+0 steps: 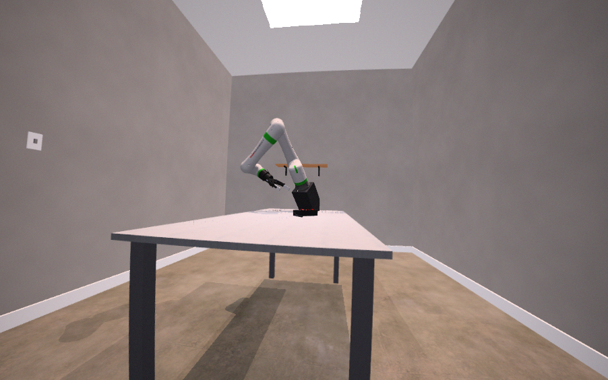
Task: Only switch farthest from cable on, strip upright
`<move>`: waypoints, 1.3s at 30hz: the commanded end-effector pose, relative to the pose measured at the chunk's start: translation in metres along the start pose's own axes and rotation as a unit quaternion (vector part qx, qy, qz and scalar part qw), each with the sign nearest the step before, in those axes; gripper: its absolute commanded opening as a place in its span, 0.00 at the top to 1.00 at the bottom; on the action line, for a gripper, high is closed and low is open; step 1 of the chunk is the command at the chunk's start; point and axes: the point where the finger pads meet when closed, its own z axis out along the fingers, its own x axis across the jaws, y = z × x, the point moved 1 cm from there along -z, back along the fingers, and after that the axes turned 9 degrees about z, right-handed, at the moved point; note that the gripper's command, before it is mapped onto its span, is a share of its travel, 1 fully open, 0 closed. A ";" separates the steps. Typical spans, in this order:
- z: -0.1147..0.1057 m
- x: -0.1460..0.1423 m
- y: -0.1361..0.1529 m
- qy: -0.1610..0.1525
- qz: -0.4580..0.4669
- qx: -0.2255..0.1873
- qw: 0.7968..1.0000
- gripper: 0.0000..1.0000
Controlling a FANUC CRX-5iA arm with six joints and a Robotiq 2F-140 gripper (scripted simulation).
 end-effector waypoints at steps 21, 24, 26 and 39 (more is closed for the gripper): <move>0.000 0.000 0.000 0.001 0.000 0.000 1.000 0.00; 0.000 0.000 0.000 0.006 -0.003 0.000 1.000 0.00; 0.001 0.000 -0.001 0.013 -0.005 0.000 1.000 0.00; 0.005 -0.005 -0.007 0.116 -0.054 0.000 0.992 0.00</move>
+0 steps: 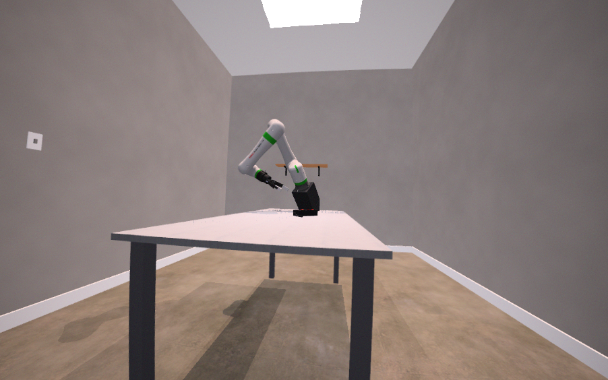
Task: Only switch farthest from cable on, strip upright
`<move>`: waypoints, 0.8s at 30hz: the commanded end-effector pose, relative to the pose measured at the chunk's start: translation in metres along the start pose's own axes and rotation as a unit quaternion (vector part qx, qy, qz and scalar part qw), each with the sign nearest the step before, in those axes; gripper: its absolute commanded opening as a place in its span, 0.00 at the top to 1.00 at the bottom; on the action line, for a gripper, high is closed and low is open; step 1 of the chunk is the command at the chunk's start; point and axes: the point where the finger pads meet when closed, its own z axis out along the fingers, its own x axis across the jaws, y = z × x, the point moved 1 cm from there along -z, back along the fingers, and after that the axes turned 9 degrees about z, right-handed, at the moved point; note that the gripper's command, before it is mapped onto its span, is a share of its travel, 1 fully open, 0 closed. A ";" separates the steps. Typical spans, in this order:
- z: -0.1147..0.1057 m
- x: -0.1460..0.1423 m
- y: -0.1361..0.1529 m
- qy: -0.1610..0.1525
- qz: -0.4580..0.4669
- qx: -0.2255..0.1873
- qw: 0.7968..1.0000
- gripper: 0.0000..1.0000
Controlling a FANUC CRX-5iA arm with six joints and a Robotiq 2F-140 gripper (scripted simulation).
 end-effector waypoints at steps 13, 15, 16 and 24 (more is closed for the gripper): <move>0.010 -0.035 -0.013 0.213 -0.127 0.014 0.969 0.00; 0.015 -0.049 -0.015 0.255 -0.161 0.020 0.953 0.00; 0.015 -0.049 -0.015 0.255 -0.161 0.020 0.953 0.00; 0.031 -0.089 -0.012 0.338 -0.241 0.036 0.909 0.00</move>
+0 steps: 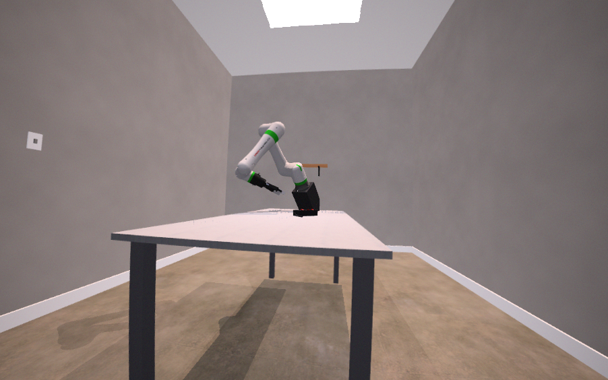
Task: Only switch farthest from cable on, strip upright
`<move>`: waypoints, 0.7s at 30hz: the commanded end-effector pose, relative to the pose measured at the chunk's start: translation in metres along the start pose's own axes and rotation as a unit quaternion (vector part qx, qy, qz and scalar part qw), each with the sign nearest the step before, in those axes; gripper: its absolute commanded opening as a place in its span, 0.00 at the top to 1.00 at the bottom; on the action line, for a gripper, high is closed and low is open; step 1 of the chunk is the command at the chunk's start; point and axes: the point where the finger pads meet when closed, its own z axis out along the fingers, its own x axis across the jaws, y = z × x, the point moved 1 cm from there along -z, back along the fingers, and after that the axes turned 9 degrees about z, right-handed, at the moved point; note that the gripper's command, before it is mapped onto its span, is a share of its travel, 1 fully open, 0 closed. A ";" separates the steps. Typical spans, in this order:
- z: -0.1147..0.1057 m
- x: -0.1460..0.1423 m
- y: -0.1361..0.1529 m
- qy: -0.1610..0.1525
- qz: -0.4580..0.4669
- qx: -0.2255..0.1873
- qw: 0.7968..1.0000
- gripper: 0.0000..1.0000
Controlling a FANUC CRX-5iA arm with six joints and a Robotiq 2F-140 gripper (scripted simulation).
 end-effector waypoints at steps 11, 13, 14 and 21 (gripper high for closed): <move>-0.009 -0.103 -0.014 0.169 -0.170 0.055 0.969 0.00; -0.008 -0.124 -0.012 0.188 -0.197 0.066 0.960 0.00; -0.007 -0.146 -0.008 0.205 -0.226 0.077 0.949 0.00; -0.003 -0.192 0.005 0.236 -0.283 0.100 0.924 0.00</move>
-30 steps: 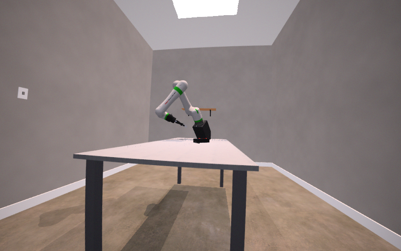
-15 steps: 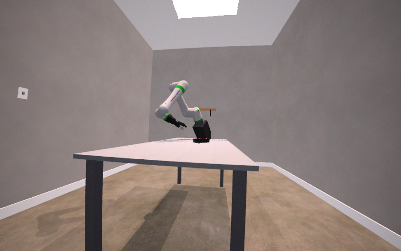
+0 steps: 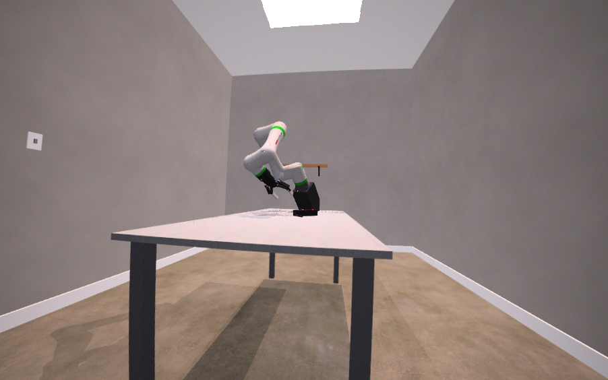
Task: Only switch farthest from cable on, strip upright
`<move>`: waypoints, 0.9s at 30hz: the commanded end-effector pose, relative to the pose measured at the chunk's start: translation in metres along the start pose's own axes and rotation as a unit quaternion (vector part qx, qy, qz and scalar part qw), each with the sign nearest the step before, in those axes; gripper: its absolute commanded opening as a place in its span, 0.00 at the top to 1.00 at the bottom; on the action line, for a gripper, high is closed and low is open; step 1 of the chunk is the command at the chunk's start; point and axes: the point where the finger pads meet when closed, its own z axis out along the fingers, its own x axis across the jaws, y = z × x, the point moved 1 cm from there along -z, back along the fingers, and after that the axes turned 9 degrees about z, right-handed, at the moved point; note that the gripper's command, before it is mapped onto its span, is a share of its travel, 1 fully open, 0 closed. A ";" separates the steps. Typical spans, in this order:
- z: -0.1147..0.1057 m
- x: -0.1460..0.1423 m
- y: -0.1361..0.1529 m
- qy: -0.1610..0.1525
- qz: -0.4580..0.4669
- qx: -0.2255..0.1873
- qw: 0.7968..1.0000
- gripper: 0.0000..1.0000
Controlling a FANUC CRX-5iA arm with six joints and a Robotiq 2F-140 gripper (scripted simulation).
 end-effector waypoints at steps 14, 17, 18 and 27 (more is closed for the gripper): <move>-0.051 -0.174 -0.010 0.104 -0.199 0.104 0.969 0.00; -0.054 -0.195 -0.006 0.111 -0.204 0.119 0.965 0.00; -0.054 -0.195 -0.006 0.111 -0.204 0.119 0.965 0.00; -0.037 -0.190 -0.009 0.125 -0.024 0.162 0.978 0.00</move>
